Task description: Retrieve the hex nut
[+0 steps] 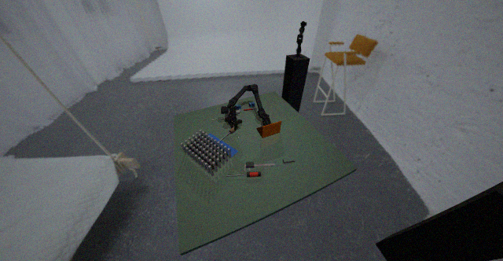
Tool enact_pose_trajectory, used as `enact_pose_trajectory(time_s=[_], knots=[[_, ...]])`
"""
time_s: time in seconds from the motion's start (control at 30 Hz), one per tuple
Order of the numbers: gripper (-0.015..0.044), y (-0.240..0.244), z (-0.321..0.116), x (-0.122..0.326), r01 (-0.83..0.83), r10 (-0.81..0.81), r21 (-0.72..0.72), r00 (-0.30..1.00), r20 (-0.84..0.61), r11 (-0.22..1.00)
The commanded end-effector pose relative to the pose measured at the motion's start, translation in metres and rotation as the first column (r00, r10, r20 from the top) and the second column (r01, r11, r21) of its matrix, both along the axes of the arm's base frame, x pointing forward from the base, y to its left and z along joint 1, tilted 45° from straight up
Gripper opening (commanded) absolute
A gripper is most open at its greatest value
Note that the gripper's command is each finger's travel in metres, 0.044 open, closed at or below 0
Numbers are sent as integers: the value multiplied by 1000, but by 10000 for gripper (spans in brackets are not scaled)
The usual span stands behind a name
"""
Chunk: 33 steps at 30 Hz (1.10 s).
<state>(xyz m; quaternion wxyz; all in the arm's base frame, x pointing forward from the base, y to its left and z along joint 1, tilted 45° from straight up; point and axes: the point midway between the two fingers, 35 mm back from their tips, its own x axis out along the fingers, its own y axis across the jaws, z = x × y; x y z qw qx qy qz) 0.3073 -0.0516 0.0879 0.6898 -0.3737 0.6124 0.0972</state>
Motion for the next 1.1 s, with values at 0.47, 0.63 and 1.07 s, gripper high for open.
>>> enact_pose_trajectory(time_s=[0.47,0.63,1.07], knots=[[0,6,-4,11,-6,6,5,1000,2,1000],[0,7,-5,14,-5,5,6,1000,3,1000],[0,11,-8,21,-4,4,6,1000,4,1000]])
